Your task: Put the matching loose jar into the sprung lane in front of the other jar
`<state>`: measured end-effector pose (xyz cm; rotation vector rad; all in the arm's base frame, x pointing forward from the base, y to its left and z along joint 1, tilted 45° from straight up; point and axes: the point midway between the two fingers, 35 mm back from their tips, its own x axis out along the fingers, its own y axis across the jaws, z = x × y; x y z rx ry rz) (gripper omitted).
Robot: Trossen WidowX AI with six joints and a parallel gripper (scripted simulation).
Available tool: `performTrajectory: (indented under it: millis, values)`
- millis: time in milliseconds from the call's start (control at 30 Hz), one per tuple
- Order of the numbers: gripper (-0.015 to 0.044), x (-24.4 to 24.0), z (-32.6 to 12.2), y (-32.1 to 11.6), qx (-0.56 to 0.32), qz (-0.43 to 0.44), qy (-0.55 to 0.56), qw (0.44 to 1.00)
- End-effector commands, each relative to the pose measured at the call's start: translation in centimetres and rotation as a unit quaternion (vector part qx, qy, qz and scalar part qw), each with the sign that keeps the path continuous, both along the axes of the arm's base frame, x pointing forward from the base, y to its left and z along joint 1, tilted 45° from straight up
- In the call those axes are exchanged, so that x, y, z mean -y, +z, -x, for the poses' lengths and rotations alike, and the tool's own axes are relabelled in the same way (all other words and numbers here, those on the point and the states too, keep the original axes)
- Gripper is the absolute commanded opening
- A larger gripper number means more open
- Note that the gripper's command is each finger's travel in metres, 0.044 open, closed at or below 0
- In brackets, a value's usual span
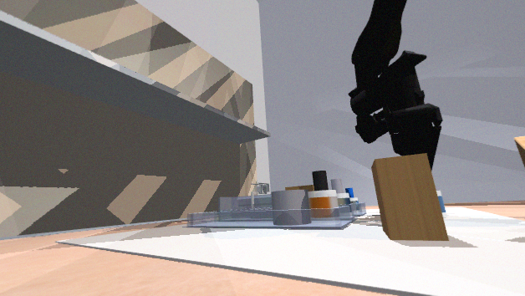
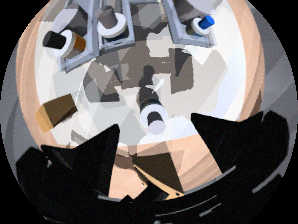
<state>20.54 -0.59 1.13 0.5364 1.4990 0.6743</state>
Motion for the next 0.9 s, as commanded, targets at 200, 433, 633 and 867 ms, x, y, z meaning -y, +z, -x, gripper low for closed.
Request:
performTrajectory:
  millis: [200, 433, 633, 867]
  values:
    - [0.0440, -1.1, 0.1, -1.1, -0.002, -0.003, -0.003, 1.000]
    - [0.0440, -1.9, 0.2, -1.9, -0.002, -0.004, -0.003, 1.000]
    - [0.0361, -2.1, 0.3, -2.0, -0.002, -0.004, -0.003, 1.000]
    - [0.0177, -2.1, 0.3, -2.0, -0.002, -0.004, -0.003, 1.000]
